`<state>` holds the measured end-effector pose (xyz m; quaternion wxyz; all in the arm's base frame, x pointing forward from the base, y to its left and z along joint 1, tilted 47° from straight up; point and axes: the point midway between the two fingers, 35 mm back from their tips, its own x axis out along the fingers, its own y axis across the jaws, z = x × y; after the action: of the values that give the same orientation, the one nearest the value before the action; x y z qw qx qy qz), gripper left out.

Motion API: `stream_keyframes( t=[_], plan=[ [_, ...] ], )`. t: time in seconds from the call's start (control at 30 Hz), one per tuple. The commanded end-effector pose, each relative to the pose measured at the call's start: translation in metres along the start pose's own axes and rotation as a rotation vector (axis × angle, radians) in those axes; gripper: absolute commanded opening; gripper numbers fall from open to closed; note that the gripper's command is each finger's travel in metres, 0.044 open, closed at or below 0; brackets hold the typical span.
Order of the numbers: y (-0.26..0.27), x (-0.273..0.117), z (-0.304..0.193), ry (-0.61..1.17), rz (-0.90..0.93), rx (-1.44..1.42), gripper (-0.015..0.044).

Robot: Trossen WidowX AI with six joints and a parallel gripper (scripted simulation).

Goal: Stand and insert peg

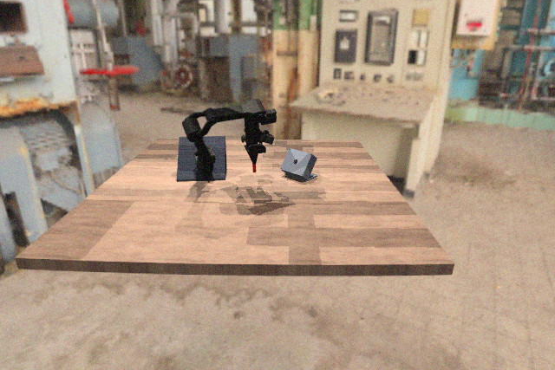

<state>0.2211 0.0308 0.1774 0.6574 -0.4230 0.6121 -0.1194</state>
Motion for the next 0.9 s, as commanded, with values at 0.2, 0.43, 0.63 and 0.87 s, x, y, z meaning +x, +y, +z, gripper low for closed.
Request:
stream_keyframes(
  t=[0.2,0.43,0.63,0.87],
  plan=[
    [0.008,0.002,0.007,-0.034,0.09,0.069,0.0],
    [0.013,0.004,0.014,-0.065,0.156,0.117,0.0],
    [0.016,0.005,0.021,-0.097,0.211,0.157,0.0],
    [0.019,0.006,0.029,-0.138,0.273,0.202,0.0]
  ],
)
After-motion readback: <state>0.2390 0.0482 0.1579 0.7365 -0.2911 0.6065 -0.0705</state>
